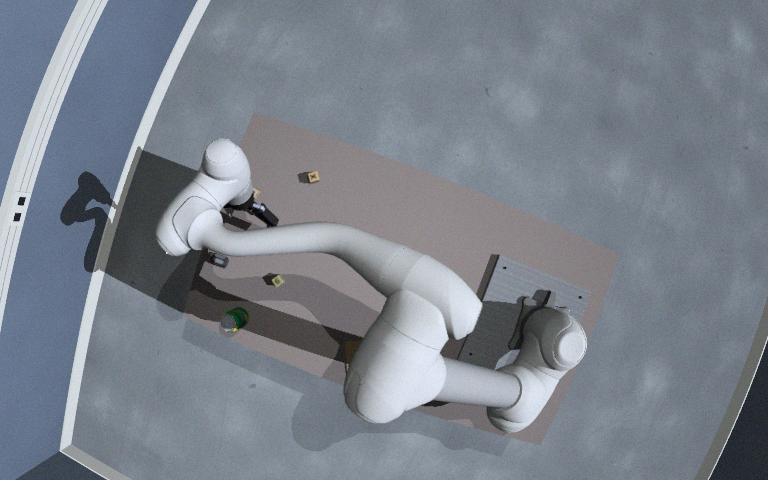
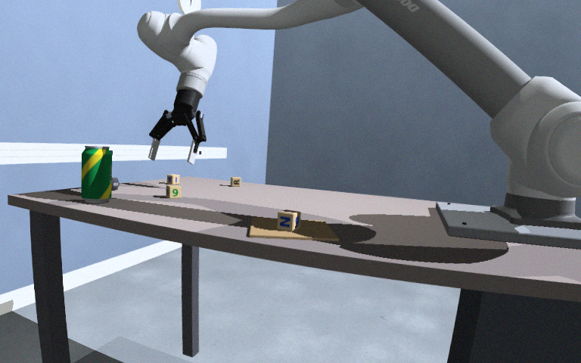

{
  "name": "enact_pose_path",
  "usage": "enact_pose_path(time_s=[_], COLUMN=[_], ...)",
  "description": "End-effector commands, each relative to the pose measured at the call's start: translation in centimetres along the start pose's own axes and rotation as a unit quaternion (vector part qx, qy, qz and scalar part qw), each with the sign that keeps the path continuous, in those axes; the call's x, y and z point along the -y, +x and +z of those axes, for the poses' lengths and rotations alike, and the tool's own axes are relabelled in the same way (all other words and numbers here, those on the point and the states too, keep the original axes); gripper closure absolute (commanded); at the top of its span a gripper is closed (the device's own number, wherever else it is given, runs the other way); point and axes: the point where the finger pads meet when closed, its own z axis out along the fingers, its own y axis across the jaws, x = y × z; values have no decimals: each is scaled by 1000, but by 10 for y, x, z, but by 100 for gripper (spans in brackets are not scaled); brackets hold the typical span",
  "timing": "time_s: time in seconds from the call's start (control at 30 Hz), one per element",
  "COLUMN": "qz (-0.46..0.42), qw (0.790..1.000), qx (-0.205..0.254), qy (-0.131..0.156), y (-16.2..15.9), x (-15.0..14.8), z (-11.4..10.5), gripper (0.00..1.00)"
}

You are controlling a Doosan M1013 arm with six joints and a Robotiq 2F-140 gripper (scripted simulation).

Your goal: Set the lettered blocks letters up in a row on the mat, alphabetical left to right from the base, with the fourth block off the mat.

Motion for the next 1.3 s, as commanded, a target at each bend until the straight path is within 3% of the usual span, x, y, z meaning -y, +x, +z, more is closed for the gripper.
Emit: enact_pose_path(time_s=[0.0, 0.2, 1.27], qz=[0, 0, 0], qw=[1000, 1000, 1000], qx=[0, 1, 1], qy=[4, 4, 4], y=[-47, -83, -84], x=[-33, -49, -49], z=[-17, -27, -28], gripper=[0, 0, 0])
